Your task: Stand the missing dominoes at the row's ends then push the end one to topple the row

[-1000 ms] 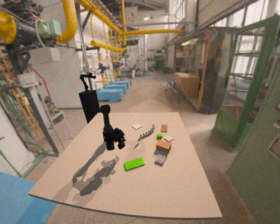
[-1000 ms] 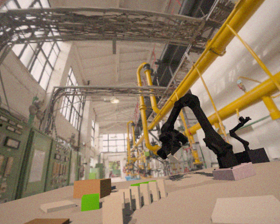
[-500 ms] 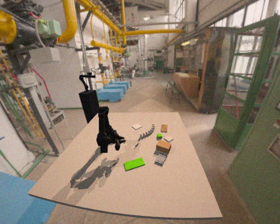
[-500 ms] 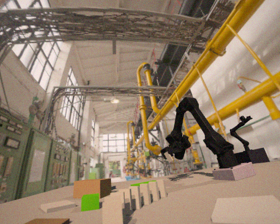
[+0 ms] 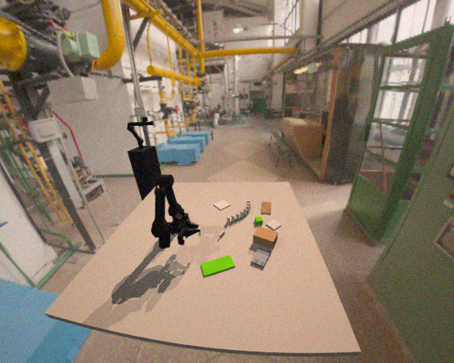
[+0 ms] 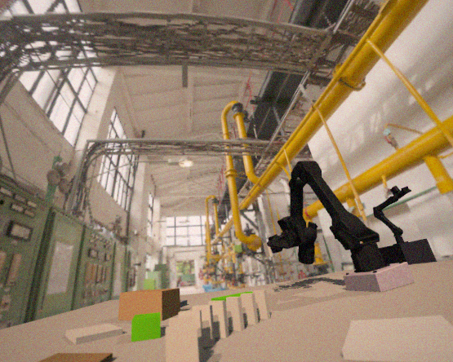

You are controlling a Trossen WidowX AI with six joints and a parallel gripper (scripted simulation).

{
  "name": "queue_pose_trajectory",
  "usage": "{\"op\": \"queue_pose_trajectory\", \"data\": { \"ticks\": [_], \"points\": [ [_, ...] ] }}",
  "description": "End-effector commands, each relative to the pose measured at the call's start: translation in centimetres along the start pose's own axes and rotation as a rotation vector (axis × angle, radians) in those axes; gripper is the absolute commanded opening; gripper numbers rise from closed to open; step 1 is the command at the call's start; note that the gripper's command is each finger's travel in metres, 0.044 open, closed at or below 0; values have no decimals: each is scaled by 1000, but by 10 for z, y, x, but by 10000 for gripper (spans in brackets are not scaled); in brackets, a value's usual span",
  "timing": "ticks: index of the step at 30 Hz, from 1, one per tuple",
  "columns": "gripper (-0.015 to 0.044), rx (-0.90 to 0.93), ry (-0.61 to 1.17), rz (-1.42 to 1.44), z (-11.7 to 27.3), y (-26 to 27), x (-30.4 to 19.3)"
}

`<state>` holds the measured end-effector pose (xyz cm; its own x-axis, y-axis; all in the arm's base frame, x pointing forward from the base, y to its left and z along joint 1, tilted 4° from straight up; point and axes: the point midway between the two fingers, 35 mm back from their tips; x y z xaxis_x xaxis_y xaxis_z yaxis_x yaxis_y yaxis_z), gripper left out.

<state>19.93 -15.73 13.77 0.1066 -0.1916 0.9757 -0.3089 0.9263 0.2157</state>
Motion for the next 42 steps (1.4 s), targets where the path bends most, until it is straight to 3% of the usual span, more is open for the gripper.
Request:
{"op": "queue_pose_trajectory", "data": {
  "ticks": [1, 19, 42],
  "points": [
    [107, -31, -25, 13, 2, -2, 1],
    [107, -31, -25, 13, 2, -2, 0],
    [107, -31, -11, 12, -4, -19, -58]
  ]
}}
Point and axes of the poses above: the point midway between the two fingers, 35 mm back from their tips, its own z axis back along the fingers, its own y axis across the jaws, x = y × z, and after that the axes turned 14 degrees about -z, right-handed
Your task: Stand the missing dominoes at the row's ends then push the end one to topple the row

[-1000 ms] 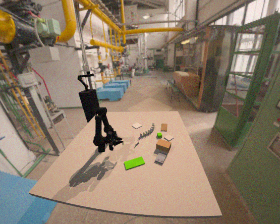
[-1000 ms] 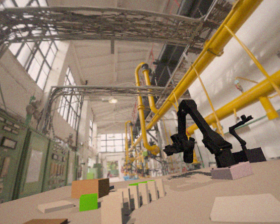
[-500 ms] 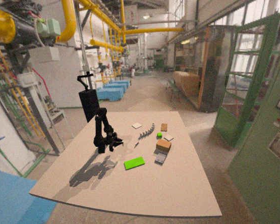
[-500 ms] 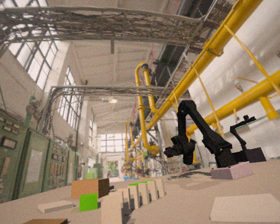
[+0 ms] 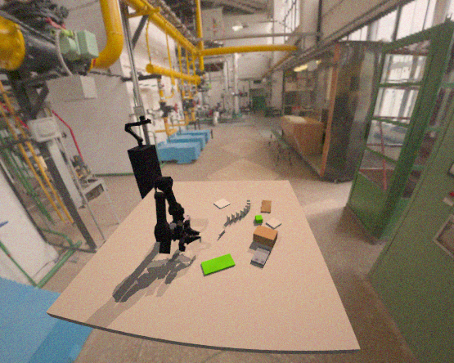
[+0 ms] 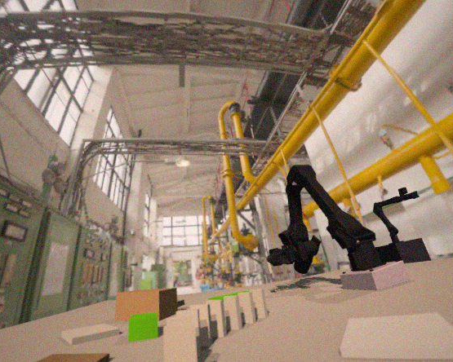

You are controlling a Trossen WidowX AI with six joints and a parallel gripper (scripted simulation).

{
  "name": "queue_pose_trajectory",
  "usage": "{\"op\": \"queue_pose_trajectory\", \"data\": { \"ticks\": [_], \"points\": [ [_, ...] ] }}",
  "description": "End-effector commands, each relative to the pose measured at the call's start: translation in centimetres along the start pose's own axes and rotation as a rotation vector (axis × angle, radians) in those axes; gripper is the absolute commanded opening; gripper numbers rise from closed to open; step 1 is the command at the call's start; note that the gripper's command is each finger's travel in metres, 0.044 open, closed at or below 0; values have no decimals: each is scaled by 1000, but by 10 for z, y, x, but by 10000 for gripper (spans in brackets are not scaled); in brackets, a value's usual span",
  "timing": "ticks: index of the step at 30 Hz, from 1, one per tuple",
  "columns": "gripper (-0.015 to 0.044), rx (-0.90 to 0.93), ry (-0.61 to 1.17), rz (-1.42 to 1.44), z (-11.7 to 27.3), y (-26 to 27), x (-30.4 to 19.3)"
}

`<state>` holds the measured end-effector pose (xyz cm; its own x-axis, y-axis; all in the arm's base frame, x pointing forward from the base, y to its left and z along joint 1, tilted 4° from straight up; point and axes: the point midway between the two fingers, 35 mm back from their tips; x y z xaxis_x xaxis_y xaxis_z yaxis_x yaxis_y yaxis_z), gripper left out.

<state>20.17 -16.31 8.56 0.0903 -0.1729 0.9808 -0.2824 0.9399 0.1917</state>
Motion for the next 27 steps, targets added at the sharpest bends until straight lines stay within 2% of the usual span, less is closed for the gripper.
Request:
{"op": "queue_pose_trajectory", "data": {
  "ticks": [1, 27],
  "points": [
    [107, -1, -1, -11, -1, -2, -11],
    [107, -4, 3, -13, -7, -18, -54]
  ]
}}
Point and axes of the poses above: the point midway between the two fingers, 35 mm back from their tips, its own z axis back along the fingers, its own y axis across the jaws, x = y × z, and after that the axes turned 14 degrees about -z, right-handed
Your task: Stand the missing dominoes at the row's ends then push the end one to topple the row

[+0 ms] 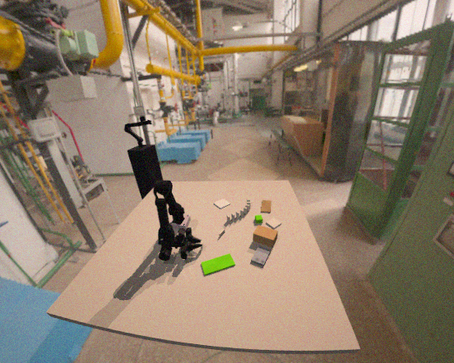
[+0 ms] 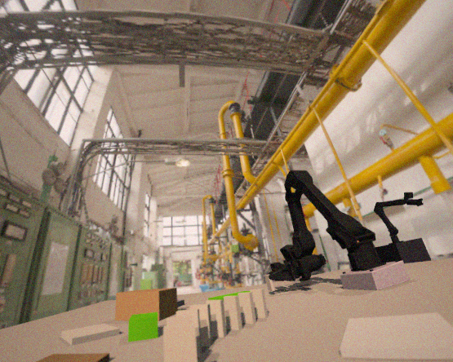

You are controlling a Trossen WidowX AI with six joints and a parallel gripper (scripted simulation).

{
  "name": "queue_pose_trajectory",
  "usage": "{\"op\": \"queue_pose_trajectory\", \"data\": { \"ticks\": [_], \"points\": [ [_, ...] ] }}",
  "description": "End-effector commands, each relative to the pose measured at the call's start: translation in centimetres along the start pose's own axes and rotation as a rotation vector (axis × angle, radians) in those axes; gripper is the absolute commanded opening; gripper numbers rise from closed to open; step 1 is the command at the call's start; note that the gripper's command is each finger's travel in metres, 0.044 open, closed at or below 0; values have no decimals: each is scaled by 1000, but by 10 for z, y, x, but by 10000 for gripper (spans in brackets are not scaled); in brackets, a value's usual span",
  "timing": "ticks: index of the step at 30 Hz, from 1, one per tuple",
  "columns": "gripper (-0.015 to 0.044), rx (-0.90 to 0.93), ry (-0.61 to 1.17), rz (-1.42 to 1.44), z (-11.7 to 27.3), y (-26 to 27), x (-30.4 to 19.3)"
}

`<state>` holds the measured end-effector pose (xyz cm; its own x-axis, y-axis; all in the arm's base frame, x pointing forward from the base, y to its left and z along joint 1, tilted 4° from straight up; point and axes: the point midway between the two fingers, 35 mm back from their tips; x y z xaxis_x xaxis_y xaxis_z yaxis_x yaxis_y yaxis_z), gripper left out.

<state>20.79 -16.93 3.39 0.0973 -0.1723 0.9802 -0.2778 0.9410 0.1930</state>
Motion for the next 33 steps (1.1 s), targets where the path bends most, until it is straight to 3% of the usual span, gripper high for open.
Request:
{"op": "queue_pose_trajectory", "data": {
  "ticks": [1, 33],
  "points": [
    [107, 0, -4, -11, -1, 0, -6],
    [107, 3, -14, -15, -7, -1, -16]
  ]
}}
Point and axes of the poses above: the point midway between the two fingers, 35 mm back from their tips, its own z axis back along the fingers, its own y axis across the jaws, x = y × z, and after that the axes turned 14 degrees about -z, right-handed
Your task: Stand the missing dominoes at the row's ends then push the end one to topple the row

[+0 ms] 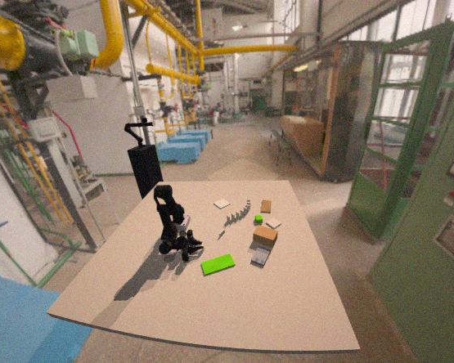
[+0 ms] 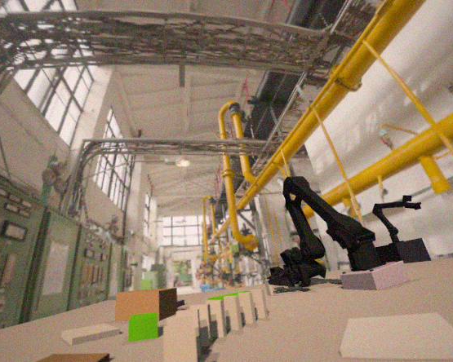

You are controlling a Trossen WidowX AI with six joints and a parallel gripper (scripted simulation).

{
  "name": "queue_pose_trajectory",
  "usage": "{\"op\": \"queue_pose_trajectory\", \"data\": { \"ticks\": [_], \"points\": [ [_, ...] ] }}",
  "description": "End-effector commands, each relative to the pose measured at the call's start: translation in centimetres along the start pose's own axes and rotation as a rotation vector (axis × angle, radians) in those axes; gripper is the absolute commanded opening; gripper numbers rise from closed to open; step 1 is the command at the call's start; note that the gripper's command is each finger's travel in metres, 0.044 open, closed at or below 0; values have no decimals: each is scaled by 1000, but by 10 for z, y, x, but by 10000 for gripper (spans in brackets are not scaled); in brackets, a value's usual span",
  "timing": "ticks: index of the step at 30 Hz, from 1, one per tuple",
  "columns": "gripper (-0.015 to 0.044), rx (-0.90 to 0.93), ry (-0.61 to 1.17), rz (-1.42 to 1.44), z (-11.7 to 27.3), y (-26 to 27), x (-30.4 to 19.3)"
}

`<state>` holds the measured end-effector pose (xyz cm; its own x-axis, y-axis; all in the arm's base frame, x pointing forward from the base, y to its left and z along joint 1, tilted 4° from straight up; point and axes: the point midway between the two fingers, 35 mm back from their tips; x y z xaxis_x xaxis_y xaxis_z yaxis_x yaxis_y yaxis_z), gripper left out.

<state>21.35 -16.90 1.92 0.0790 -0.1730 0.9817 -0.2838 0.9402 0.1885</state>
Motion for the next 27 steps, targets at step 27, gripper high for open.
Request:
{"op": "queue_pose_trajectory", "data": {
  "ticks": [27],
  "points": [
    [212, 1, -3, -21, -3, 10, 4]
  ]
}}
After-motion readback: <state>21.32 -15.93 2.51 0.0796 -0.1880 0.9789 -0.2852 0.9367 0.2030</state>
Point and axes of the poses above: the point midway between the two fingers, 35 mm back from their tips, its own z axis back along the fingers, its own y axis across the jaws, x = y × z, and after that the axes turned 14 degrees about -z, right-handed
